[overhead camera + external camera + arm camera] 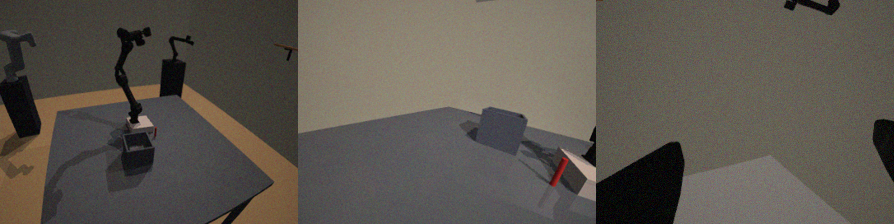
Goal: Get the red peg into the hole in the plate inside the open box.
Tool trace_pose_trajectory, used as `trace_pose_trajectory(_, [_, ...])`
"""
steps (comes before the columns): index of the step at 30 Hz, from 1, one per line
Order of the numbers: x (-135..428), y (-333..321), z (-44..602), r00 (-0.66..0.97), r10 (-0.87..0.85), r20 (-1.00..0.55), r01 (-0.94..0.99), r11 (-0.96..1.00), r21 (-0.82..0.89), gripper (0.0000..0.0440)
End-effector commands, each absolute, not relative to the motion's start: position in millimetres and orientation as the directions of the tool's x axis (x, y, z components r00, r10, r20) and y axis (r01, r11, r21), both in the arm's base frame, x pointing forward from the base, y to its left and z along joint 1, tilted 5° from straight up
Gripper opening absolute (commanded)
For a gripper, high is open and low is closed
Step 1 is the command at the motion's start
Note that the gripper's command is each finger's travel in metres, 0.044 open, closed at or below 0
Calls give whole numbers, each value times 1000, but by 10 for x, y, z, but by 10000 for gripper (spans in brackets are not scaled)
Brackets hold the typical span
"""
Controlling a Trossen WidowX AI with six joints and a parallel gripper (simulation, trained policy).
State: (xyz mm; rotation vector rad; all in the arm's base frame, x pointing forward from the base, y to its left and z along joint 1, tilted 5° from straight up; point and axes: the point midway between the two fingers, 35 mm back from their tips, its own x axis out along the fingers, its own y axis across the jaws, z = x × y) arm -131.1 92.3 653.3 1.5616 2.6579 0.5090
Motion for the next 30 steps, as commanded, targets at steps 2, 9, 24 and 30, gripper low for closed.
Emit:
trace_pose_trajectory(2, [-1243, 970, 6558, -470, 865, 176, 874, 429, 227, 433])
trace_pose_trajectory(9, [-996, 1112, 6600, -366, 898, 244, 926, 376, 3, 440])
trace_pose_trajectory(24, [-373, 1318, 6587, -98, 932, 348, 847, 262, -463, 440])
trace_pose_trajectory(30, [-106, 1354, 6544, 20, 928, 371, 749, 232, -621, 440])
